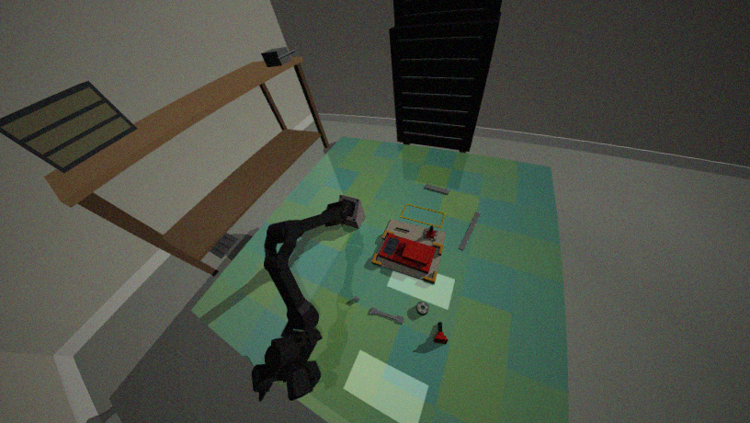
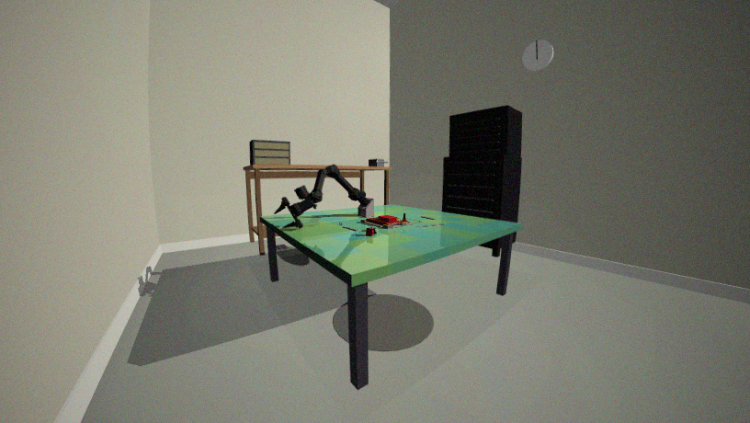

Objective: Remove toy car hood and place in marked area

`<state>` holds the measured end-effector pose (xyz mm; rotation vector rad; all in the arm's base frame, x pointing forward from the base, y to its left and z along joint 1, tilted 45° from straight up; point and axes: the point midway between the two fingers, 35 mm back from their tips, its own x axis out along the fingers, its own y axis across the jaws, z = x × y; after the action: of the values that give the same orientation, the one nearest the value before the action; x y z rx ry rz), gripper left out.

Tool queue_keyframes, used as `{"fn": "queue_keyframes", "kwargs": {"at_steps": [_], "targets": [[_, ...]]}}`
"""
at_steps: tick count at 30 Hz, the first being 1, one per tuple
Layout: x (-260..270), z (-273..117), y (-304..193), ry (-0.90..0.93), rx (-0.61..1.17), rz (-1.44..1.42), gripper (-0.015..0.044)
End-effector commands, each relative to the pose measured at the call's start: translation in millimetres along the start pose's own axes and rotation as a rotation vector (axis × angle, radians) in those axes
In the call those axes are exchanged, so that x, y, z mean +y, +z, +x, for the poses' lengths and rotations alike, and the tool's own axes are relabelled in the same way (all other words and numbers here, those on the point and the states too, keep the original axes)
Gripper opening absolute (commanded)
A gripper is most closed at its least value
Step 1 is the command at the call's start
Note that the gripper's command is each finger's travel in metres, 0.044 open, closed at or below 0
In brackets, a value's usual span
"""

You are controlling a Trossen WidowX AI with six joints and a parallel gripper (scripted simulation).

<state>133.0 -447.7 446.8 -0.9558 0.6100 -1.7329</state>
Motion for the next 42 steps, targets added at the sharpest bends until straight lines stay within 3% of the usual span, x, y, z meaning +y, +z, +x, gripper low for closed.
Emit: {"fn": "queue_keyframes", "kwargs": {"at_steps": [1, 10, 18, 31, 42], "targets": [[29.9, -16.6, 24.6, 0.097, -0.053, 0.042, 0.0440], [83.5, -66.1, 81.8, 0.287, -0.157, 0.182, 0.0440], [149.5, -123.0, 107.2, 0.537, -0.146, 0.204, 0.0440], [245.9, -280.4, 119.6, 1.005, -0.023, 0.151, 0.0440], [273.1, -437.3, 74.6, 1.222, 0.114, -0.147, 0.0440]]}}
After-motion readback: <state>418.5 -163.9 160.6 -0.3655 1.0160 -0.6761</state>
